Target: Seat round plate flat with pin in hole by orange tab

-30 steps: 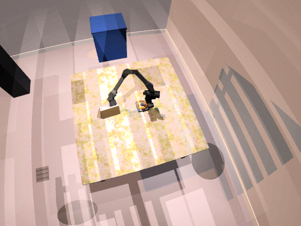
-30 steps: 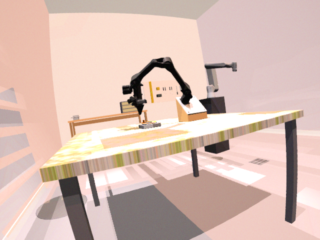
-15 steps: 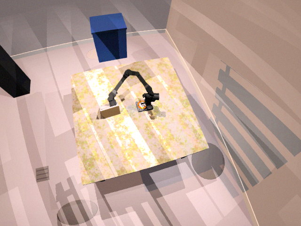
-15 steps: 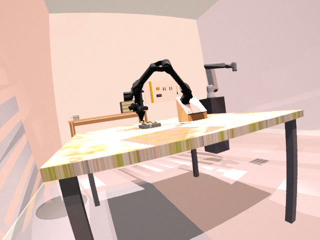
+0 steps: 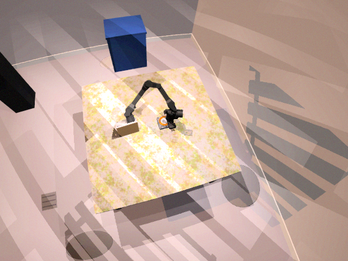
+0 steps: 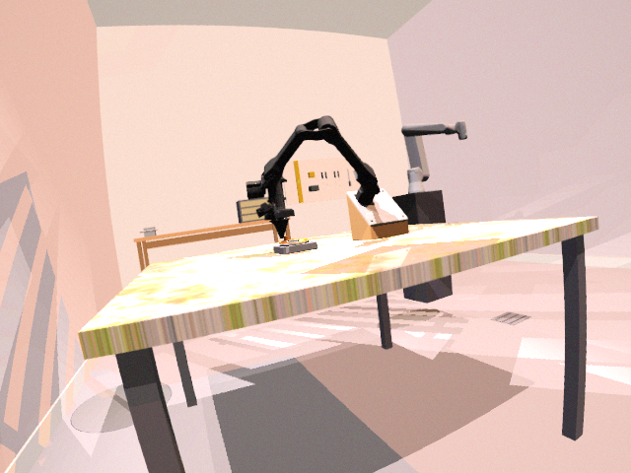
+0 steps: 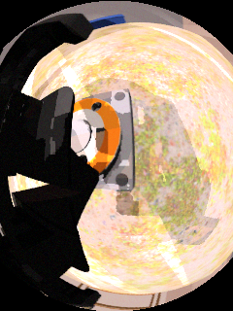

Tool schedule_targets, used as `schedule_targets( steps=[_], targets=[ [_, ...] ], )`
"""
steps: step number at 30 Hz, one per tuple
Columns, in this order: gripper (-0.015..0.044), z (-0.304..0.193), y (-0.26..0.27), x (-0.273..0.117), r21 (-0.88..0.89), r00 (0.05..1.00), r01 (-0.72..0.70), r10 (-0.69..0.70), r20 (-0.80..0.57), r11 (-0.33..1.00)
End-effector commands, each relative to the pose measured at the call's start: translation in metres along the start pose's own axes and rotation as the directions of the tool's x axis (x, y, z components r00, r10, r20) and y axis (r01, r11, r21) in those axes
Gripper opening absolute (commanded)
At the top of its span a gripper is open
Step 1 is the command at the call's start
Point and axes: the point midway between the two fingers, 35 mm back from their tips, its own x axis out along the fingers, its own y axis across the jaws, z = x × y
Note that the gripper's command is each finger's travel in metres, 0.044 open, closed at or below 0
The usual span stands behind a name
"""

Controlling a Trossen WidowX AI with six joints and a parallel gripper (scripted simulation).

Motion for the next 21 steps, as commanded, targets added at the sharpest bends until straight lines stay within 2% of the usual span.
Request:
schedule_targets(
  steps=[1, 21],
  targets=[
    [0.0000, -0.007, -0.004, 0.001, 0.003, 1.000, 0.004, -0.004, -0.009, 1.000],
    [0.0000, -0.018, -0.008, 0.002, 0.004, 1.000, 0.004, -0.004, -0.010, 1.000]
  ],
)
